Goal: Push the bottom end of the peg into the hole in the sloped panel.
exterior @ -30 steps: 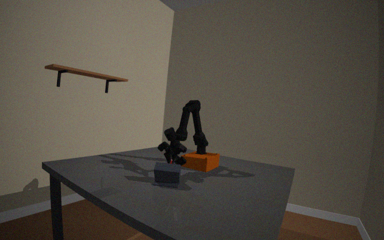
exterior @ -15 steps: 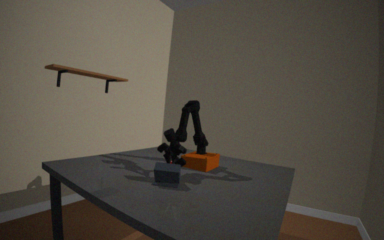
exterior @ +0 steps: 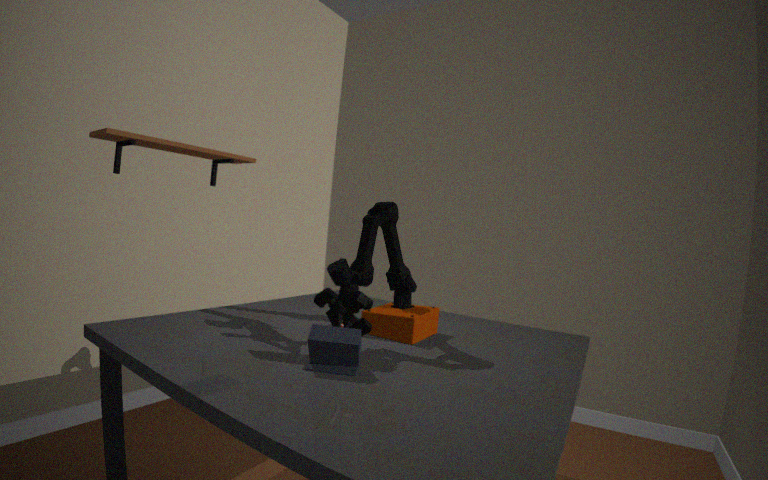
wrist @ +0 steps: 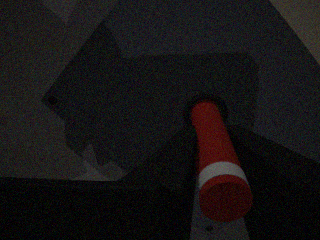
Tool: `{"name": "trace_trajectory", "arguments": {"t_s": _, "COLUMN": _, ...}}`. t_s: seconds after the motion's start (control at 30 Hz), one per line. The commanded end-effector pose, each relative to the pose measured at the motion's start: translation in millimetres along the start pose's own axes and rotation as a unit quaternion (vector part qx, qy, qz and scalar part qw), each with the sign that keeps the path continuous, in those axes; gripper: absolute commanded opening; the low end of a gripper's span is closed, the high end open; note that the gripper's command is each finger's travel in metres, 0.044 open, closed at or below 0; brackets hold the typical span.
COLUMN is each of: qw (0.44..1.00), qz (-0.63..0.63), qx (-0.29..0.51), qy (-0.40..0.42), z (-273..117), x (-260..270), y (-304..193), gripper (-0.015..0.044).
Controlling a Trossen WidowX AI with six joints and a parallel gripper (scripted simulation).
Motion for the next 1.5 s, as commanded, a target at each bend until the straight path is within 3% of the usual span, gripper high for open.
{"name": "trace_trajectory", "arguments": {"t_s": 0.0, "qw": 1.000, "qz": 0.003, "qx": 0.002, "qy": 0.000, "z": 4, "x": 0, "y": -1, "gripper": 0.0000}}
{"name": "trace_trajectory", "arguments": {"t_s": 0.67, "qw": 1.000, "qz": 0.000, "qx": 0.000, "qy": 0.000, "z": 6, "x": 0, "y": 0, "gripper": 0.0000}}
{"name": "trace_trajectory", "arguments": {"t_s": 1.23, "qw": 1.000, "qz": 0.000, "qx": 0.000, "qy": 0.000, "z": 4, "x": -1, "y": 0, "gripper": 0.0440}}
{"name": "trace_trajectory", "arguments": {"t_s": 1.47, "qw": 1.000, "qz": 0.000, "qx": 0.001, "qy": 0.000, "z": -4, "x": -3, "y": -1, "gripper": 0.0440}}
Point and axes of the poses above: the point midway between the two fingers, 35 mm back from their tips, its own z axis out along the fingers, its own x axis across the jaws, y = z × x, the point moved 2 cm from there along -z, back along the fingers, and after that the axes turned 9 degrees about -z, right-handed, at the moved point
